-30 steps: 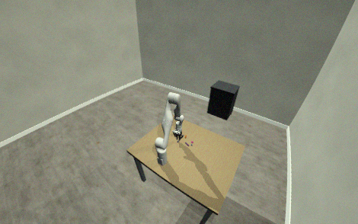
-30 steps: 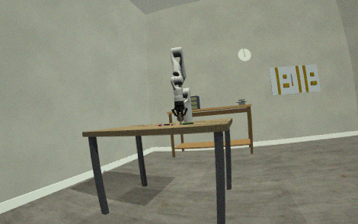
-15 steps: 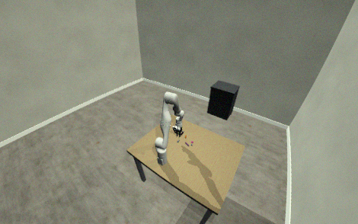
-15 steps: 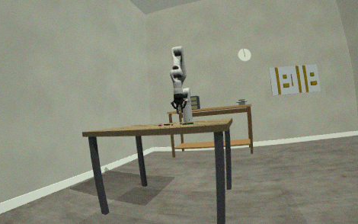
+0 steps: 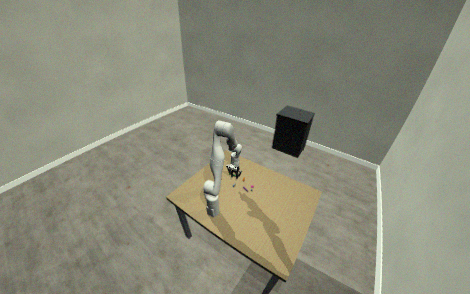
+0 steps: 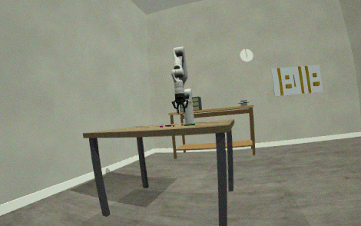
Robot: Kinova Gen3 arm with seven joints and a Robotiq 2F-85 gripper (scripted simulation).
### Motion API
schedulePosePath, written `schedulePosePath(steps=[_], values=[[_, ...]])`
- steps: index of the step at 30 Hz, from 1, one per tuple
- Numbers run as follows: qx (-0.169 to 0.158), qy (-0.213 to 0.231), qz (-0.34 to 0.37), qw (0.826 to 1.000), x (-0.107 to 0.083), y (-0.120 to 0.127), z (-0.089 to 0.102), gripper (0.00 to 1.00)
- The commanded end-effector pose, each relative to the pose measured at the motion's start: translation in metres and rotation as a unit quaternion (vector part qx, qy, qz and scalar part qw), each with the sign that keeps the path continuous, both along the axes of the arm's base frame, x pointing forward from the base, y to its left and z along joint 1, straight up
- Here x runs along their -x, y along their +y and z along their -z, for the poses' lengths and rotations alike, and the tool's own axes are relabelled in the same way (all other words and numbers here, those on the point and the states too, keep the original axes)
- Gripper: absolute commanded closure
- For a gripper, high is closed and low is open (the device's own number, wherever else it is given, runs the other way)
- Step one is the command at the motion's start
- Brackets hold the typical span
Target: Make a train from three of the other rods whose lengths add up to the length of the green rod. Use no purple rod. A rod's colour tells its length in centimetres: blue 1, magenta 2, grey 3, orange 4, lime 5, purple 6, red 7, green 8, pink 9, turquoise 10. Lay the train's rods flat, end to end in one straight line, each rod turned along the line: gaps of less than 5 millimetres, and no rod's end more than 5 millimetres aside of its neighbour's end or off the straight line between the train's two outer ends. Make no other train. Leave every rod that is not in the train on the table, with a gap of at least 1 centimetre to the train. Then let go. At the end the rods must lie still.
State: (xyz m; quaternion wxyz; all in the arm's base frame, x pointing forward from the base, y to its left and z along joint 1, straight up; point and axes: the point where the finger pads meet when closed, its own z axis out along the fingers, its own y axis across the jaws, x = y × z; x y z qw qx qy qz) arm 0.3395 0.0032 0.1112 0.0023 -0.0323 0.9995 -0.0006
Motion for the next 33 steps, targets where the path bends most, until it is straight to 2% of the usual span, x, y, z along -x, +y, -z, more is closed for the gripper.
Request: schedulePosePath(steps=[1, 21, 33], values=[[0.000, -0.001, 0.000, 1.000, -0.0004, 0.0000, -0.0005, 0.00], [0.000, 0.000, 0.007, 1.000, -0.0007, -0.0001, -0.0003, 0.00], [-0.002, 0.005, 0.072, 0.997, -0.0028, -0.0017, 0.0020, 0.00]])
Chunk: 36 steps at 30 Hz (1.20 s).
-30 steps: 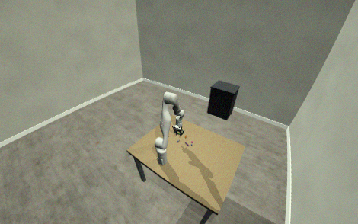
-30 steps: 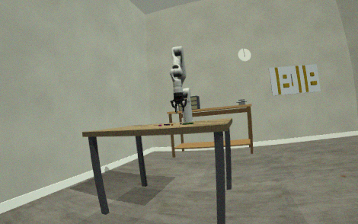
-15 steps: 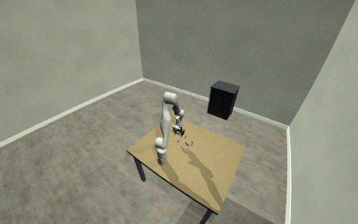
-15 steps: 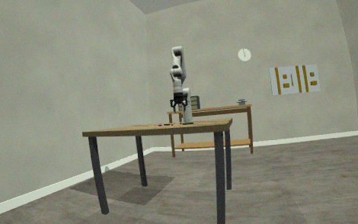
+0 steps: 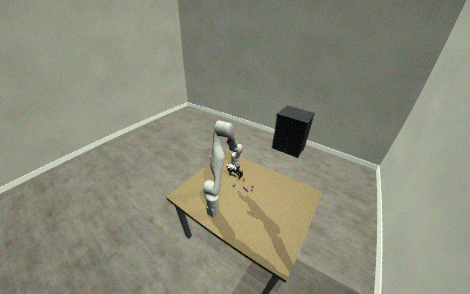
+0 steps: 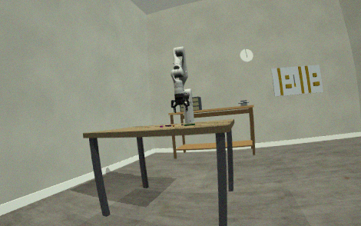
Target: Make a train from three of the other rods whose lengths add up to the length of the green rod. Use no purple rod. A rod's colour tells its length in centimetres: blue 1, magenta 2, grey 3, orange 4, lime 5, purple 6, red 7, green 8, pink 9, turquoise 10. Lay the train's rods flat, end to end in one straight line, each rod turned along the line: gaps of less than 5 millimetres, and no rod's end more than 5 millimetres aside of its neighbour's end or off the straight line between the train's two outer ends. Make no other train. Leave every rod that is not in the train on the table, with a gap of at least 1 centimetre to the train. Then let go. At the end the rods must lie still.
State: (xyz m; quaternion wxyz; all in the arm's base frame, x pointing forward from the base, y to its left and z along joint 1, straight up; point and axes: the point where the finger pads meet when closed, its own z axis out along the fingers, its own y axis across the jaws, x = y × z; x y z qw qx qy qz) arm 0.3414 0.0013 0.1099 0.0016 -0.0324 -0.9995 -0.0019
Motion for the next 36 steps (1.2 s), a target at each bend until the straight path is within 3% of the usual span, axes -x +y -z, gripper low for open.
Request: schedulePosePath(steps=[1, 9, 17, 19, 27, 34, 36], values=[[0.000, 0.001, 0.008, 1.000, -0.001, 0.000, 0.001, 0.00], [-0.001, 0.007, 0.089, 0.996, -0.004, -0.002, 0.004, 0.00], [-0.001, 0.016, 0.219, 0.975, -0.009, -0.005, 0.008, 0.00], [-0.001, 0.016, 0.219, 0.975, -0.009, -0.005, 0.008, 0.00], [0.002, 0.025, 0.378, 0.925, -0.017, -0.010, 0.013, 0.00], [0.006, 0.030, 0.524, 0.851, -0.026, -0.014, 0.017, 0.00], [0.006, 0.030, 0.524, 0.851, -0.026, -0.014, 0.017, 0.00]])
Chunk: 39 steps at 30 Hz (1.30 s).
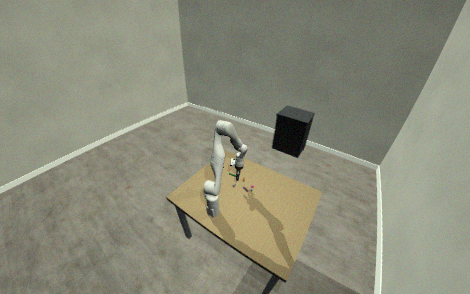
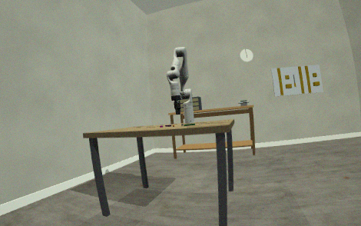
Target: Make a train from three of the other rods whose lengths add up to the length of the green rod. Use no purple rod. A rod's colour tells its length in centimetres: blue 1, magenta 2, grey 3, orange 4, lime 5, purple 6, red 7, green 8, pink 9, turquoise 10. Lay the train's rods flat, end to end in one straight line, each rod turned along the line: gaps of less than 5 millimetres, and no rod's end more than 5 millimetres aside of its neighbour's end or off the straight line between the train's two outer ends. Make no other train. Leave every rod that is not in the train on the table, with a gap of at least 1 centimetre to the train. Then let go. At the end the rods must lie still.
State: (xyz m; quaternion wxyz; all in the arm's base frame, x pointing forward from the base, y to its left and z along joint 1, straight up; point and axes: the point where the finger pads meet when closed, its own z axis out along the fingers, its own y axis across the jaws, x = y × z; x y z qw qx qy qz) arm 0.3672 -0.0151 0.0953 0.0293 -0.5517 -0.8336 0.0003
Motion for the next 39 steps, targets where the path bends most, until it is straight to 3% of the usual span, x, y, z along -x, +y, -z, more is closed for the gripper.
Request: schedulePosePath(steps=[1, 8, 15, 17, 32, 34, 39], values=[[0.004, 0.005, 0.024, 1.000, -0.002, 0.001, 0.003, 0.00], [0.012, 0.010, 0.193, 0.981, -0.013, -0.004, 0.006, 0.00], [0.021, 0.011, 0.351, 0.936, -0.026, -0.009, 0.008, 0.00], [0.021, 0.011, 0.351, 0.936, -0.026, -0.009, 0.008, 0.00], [0.029, 0.003, 0.604, 0.796, -0.053, -0.020, 0.008, 0.00], [0.029, 0.003, 0.604, 0.796, -0.053, -0.020, 0.008, 0.00], [0.029, 0.000, 0.658, 0.753, -0.061, -0.022, 0.007, 0.00]])
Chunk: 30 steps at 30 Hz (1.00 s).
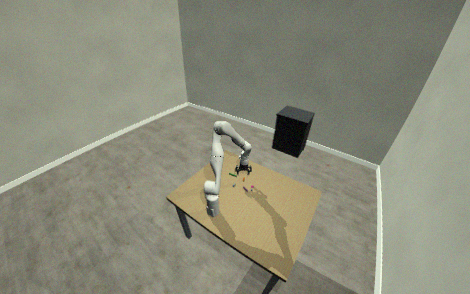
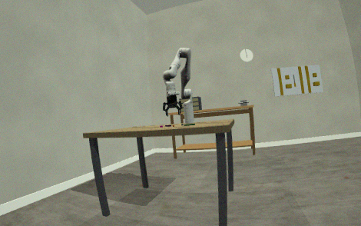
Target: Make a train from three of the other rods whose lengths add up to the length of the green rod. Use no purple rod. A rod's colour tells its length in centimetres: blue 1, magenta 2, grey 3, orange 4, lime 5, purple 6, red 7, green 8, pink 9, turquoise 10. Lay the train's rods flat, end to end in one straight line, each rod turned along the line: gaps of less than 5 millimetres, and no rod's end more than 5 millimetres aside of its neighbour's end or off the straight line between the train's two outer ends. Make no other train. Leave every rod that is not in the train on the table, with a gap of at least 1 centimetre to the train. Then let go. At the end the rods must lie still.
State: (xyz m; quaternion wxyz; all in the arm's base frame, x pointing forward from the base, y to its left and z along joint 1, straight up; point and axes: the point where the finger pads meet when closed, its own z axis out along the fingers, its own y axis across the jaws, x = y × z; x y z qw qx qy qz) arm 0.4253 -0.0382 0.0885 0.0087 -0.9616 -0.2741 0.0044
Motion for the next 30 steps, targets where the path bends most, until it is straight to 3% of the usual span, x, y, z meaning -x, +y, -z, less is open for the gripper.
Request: schedulePosePath(steps=[1, 10, 30], values=[[0.004, -0.001, 0.022, 1.000, -0.004, 0.001, 0.000, 0.00], [0.007, -0.007, 0.100, 0.995, -0.013, -0.002, -0.001, 0.00], [0.008, -0.011, 0.137, 0.991, -0.017, -0.003, -0.002, 0.00]])
